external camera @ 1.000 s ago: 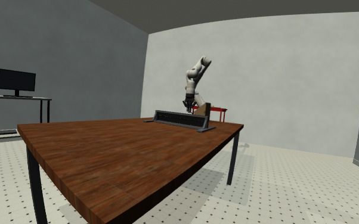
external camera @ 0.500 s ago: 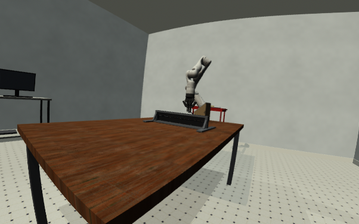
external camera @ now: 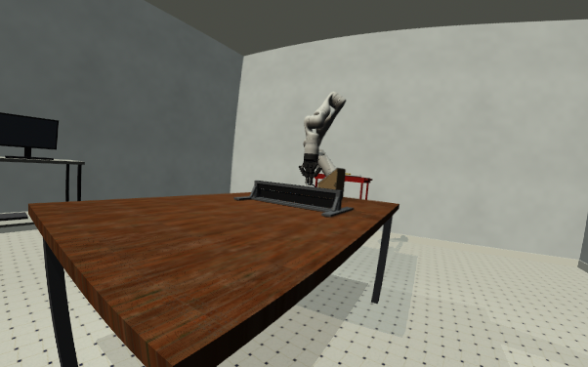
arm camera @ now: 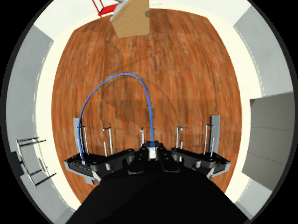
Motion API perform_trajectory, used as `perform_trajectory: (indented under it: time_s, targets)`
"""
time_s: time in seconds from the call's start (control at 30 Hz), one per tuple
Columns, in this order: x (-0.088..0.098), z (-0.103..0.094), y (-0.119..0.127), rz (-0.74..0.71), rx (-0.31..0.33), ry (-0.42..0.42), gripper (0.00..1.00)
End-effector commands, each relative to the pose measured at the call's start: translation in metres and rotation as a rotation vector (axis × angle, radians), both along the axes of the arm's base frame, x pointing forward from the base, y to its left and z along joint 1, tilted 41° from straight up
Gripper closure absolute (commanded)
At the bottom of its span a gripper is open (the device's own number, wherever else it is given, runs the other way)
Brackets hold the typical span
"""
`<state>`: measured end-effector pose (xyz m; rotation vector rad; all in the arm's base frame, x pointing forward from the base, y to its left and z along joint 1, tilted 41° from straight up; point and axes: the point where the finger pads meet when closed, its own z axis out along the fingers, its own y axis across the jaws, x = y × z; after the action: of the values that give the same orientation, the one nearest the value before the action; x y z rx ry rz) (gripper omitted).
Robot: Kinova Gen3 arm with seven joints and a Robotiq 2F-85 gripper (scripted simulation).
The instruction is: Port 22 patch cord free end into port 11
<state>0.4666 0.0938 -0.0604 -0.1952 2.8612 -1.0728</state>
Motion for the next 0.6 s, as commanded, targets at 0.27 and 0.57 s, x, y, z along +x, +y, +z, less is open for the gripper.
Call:
perform_trajectory:
  time_s: [0.27, 0.57]
  targets:
    - [0.013, -0.008, -0.006, -0.001, 0.000, -0.001, 1.00]
    - [0.022, -0.014, -0.009, -0.001, 0.000, -0.001, 1.00]
